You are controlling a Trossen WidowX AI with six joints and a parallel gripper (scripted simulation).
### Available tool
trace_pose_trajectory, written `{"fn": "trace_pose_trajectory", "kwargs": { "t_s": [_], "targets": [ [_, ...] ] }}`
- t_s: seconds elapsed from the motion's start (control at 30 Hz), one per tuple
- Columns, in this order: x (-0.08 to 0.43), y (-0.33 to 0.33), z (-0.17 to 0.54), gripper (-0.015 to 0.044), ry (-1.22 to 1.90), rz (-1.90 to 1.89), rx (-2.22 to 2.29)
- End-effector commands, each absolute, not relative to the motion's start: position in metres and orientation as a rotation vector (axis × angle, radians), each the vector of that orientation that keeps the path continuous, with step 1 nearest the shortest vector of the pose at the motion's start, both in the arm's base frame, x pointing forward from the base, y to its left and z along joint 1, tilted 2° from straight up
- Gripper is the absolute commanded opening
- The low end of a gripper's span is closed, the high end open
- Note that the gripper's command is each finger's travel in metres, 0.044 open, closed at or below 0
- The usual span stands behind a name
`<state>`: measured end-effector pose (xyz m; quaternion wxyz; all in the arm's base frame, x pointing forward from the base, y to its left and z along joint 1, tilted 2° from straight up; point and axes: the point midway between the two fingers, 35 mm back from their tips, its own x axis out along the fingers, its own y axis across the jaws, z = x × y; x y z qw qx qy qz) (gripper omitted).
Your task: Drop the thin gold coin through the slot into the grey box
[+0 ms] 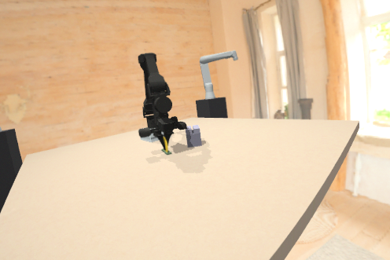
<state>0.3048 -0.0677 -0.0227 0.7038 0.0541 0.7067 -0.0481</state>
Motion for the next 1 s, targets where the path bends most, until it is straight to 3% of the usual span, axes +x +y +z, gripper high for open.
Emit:
{"fn": "trace_pose_trajectory", "kwargs": {
  "t_s": [0.0,0.97],
  "targets": [
    [0.304,-0.067,-0.023,0.0000,1.572,-0.105,0.119],
    [0.308,-0.069,0.048,0.0000,1.571,-0.104,0.118]
  ]
}}
